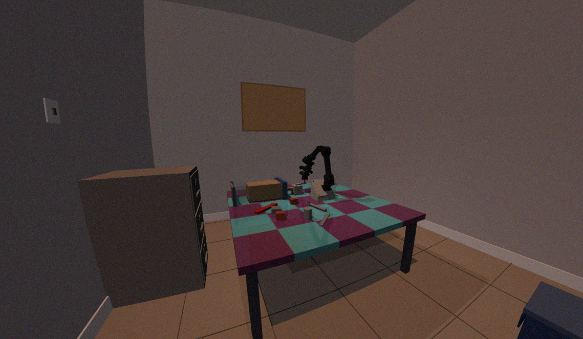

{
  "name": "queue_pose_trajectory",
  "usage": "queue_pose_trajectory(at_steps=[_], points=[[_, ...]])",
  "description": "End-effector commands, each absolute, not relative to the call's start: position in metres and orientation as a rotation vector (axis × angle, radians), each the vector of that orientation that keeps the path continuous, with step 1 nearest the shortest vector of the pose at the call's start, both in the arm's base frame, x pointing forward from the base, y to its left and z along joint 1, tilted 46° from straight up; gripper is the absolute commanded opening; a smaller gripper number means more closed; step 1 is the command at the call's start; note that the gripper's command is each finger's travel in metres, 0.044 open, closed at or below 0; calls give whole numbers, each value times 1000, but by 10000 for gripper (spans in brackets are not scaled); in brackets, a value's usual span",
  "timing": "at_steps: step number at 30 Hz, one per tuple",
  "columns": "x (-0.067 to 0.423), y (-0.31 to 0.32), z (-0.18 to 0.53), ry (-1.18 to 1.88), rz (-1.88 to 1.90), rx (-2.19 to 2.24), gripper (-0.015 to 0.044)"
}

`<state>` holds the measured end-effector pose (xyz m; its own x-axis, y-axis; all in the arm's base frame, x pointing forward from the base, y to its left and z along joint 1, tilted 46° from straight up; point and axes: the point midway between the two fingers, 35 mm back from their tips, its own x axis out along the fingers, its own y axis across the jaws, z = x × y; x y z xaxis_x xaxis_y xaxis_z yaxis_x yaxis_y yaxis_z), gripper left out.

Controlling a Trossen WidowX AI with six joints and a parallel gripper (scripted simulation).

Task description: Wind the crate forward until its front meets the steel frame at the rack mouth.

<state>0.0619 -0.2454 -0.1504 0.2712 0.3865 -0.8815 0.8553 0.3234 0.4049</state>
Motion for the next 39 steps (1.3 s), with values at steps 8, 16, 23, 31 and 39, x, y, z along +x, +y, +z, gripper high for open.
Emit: queue_pose_trajectory(at_steps=[8,16,23,31,39], points=[[73,-269,-172,1323,-478,1249,0],[80,-277,-180,1322,-478,1249,0],[88,-284,-186,1321,-478,1248,0],[98,-291,-191,1320,-478,1248,0],[108,-297,-196,1319,-477,1247,0]])
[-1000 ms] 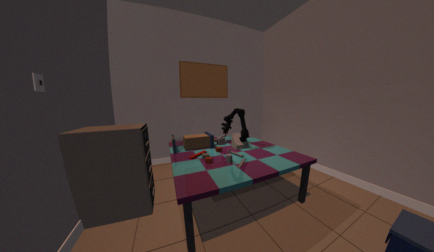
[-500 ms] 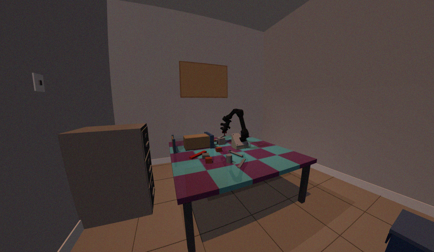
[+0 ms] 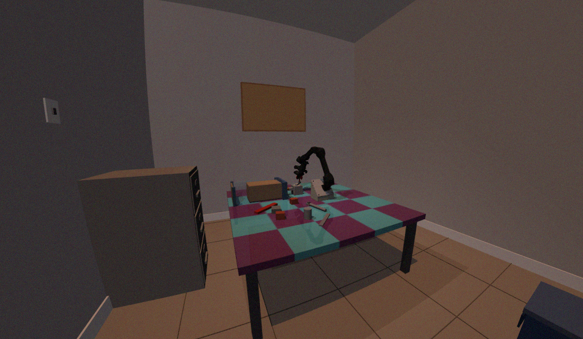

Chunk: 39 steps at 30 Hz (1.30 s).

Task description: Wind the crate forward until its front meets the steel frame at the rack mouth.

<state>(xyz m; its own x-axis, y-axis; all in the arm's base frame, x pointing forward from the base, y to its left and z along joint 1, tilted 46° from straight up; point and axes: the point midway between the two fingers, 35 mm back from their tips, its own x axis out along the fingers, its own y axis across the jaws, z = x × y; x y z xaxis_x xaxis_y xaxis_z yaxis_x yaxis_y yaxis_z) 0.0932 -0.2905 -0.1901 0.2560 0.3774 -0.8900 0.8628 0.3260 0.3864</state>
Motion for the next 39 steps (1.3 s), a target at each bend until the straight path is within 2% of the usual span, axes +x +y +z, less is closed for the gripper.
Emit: queue_pose_trajectory(at_steps=[1,39], points=[[109,-298,-196,1319,-477,1247,0],[170,-311,-204,1314,-474,1248,0]])
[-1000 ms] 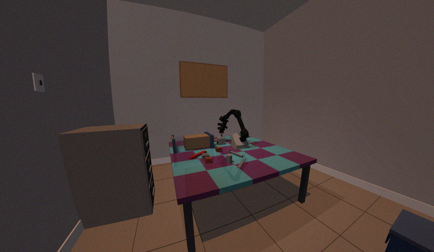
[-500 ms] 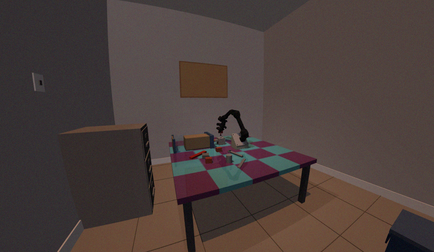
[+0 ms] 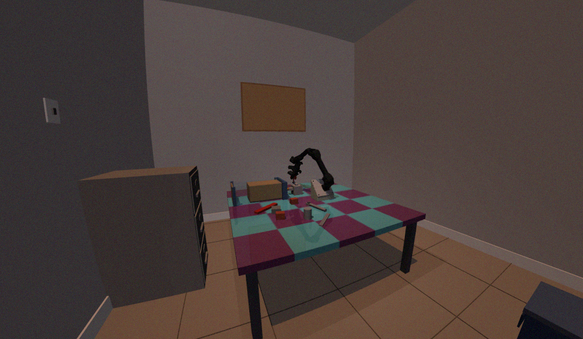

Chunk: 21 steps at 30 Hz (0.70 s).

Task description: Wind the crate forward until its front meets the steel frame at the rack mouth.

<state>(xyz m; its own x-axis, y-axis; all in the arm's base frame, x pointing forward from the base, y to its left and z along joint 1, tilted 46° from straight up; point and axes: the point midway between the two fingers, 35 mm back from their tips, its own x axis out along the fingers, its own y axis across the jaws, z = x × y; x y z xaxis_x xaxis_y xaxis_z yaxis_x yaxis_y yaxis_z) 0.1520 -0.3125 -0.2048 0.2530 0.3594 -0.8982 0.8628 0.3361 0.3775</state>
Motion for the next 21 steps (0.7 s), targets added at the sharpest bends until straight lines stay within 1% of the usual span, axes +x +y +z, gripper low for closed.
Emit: queue_pose_trajectory(at_steps=[1,21], points=[[172,-311,-204,1314,-473,1248,0],[204,-306,-197,1312,-471,1249,0]])
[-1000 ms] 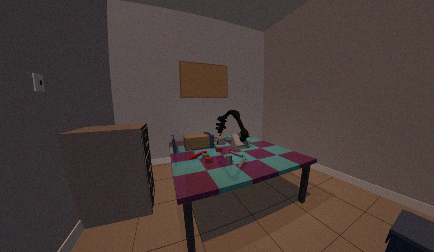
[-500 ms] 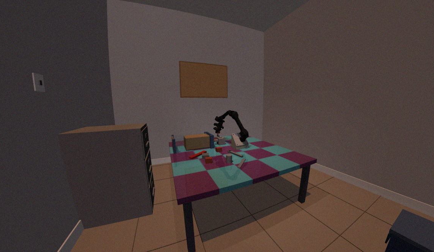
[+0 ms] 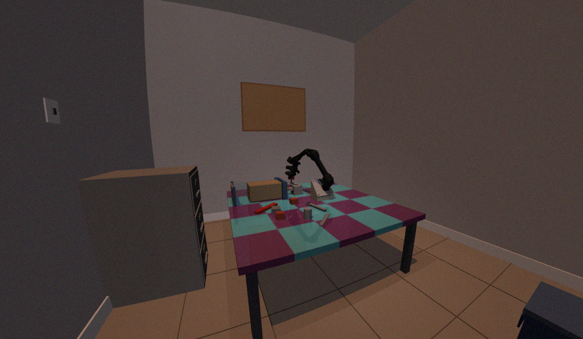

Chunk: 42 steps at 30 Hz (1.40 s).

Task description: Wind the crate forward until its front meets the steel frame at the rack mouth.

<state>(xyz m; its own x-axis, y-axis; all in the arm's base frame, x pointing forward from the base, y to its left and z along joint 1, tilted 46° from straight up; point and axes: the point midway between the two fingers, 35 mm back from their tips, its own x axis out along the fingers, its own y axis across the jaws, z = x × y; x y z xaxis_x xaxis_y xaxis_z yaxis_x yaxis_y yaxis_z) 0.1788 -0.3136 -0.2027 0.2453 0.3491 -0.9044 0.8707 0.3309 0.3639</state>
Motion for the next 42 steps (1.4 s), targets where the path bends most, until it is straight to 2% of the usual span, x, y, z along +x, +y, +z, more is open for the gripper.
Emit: queue_pose_trajectory(at_steps=[1,42], points=[[205,-306,-196,1312,-471,1249,0],[254,-275,-163,1311,-465,1254,0]])
